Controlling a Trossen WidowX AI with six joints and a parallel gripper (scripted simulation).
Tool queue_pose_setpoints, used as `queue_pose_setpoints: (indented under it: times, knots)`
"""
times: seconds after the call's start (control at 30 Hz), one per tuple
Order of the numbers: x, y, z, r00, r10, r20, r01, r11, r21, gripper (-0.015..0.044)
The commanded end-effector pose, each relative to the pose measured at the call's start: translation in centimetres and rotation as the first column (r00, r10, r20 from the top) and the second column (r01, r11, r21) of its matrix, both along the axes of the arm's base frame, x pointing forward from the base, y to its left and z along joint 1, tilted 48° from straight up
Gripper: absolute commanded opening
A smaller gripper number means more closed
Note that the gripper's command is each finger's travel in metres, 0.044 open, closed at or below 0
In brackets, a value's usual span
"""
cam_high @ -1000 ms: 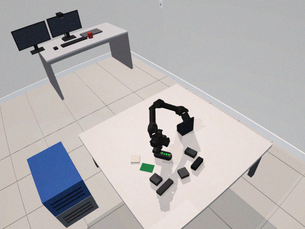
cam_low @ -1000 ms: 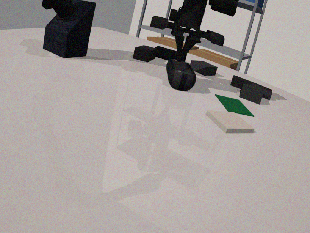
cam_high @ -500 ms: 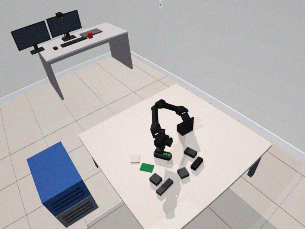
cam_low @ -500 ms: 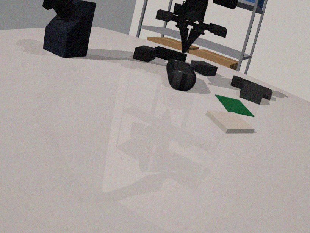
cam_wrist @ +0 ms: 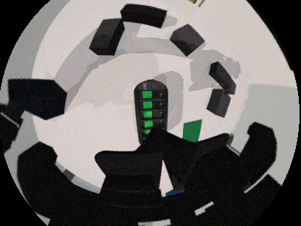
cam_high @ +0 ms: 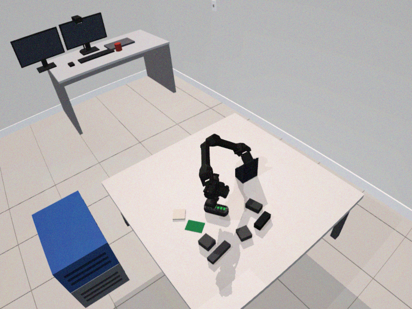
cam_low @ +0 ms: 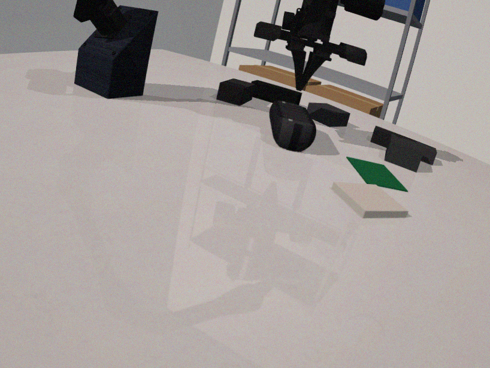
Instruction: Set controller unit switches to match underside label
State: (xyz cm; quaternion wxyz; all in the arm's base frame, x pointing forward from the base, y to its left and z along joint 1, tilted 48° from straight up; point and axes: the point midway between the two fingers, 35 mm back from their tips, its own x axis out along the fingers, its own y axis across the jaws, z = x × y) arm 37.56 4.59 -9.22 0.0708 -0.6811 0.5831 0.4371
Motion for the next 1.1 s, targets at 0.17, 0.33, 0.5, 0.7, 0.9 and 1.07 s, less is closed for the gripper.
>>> queue_pose_setpoints:
  times: [0.17, 0.33, 0.5, 0.7, 0.9, 1.07]
  knots:
    - [0.1, 0.1, 0.0, 1.0, -0.003, 0.005, 0.003, 1.0, 0.004, 0.0]
    - [0.2, 0.1, -0.1, 1.0, -0.003, 0.005, 0.003, 1.0, 0.004, 0.0]
    - [2.6, -0.3, -2.3, 1.0, -0.003, 0.007, 0.003, 1.0, 0.004, 0.0]
    - [3.8, -0.7, -3.7, 1.0, -0.003, 0.008, 0.003, 1.0, 0.004, 0.0]
    - [3.8, -1.3, -4.2, 1.0, -0.003, 0.008, 0.003, 1.0, 0.004, 0.0]
    - [3.8, -2.0, -4.9, 1.0, -0.003, 0.008, 0.003, 1.0, 0.003, 0.0]
